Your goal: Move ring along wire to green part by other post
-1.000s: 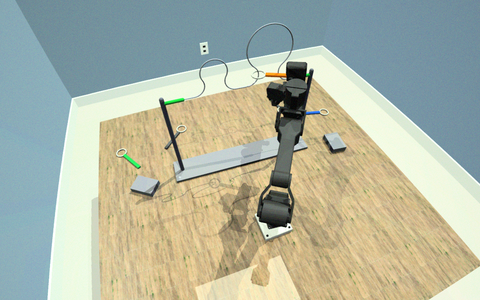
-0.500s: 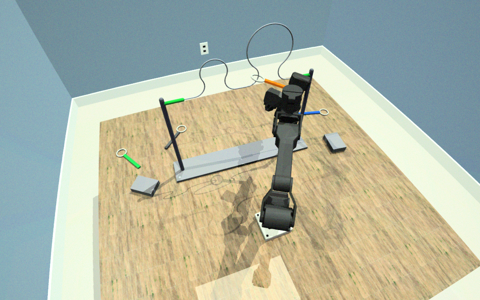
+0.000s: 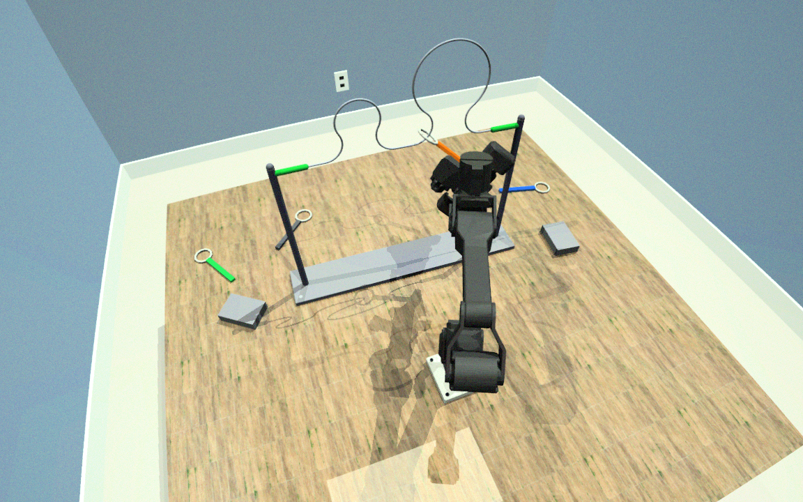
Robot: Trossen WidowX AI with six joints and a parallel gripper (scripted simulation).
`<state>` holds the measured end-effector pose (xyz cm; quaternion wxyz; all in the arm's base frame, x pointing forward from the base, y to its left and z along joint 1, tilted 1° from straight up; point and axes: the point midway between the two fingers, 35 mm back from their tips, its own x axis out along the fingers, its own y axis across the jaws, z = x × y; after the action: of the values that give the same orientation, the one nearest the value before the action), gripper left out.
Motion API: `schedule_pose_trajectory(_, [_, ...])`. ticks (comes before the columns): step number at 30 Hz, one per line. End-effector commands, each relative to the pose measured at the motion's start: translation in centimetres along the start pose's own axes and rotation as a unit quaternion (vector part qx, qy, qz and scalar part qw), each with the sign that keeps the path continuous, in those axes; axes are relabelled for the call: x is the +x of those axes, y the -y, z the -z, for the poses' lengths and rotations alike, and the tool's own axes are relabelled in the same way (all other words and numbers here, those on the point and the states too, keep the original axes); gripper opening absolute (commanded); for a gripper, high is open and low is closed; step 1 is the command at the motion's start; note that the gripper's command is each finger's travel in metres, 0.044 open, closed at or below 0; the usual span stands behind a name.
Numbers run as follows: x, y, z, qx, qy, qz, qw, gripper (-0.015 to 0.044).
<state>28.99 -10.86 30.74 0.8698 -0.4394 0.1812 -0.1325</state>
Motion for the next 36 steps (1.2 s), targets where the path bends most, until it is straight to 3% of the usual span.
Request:
schedule_pose_trajectory(1, [-0.5,-1.3,-0.2,0.045,-0.003,-0.020,0.999,-0.0150])
schedule_pose_trajectory(36, [-4.3,-10.7,-4.7,0.345,-0.039,-0.196,0.917,-0.0150])
